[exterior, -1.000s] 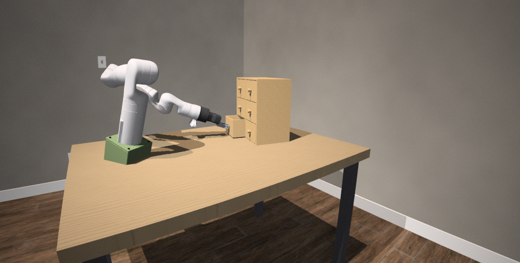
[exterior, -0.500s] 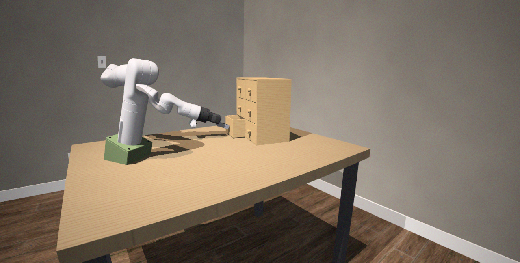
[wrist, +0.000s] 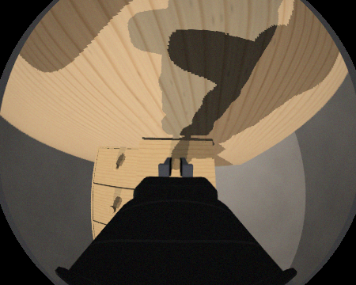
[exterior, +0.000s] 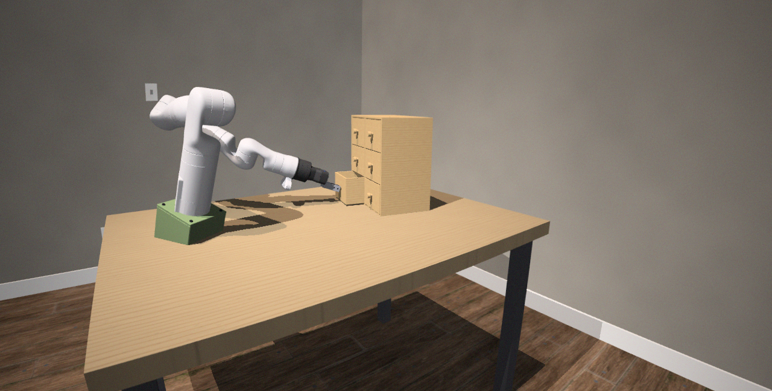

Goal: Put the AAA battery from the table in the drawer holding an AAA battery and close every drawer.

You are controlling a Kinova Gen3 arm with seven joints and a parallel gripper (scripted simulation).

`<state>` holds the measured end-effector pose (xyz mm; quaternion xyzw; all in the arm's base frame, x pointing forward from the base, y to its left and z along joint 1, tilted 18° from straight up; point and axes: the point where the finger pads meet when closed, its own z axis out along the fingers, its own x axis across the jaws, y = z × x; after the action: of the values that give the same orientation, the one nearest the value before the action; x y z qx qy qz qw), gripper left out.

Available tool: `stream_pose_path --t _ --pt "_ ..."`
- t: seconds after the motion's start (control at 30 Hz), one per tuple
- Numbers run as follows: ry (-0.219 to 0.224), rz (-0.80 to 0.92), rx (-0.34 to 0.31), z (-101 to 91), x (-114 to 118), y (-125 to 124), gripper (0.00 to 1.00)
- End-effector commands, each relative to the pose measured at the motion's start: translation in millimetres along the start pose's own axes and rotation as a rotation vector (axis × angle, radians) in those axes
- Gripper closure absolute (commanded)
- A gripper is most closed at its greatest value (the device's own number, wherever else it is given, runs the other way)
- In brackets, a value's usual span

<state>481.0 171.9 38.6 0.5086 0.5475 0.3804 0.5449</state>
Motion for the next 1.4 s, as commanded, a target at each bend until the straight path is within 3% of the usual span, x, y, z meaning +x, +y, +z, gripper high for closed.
stream_pose_path --t 0.0,1.37 --pt "0.000 0.001 -0.001 0.3 0.2 0.9 0.63" --pt "0.000 0.001 -0.001 12.6 0.2 5.4 0.63"
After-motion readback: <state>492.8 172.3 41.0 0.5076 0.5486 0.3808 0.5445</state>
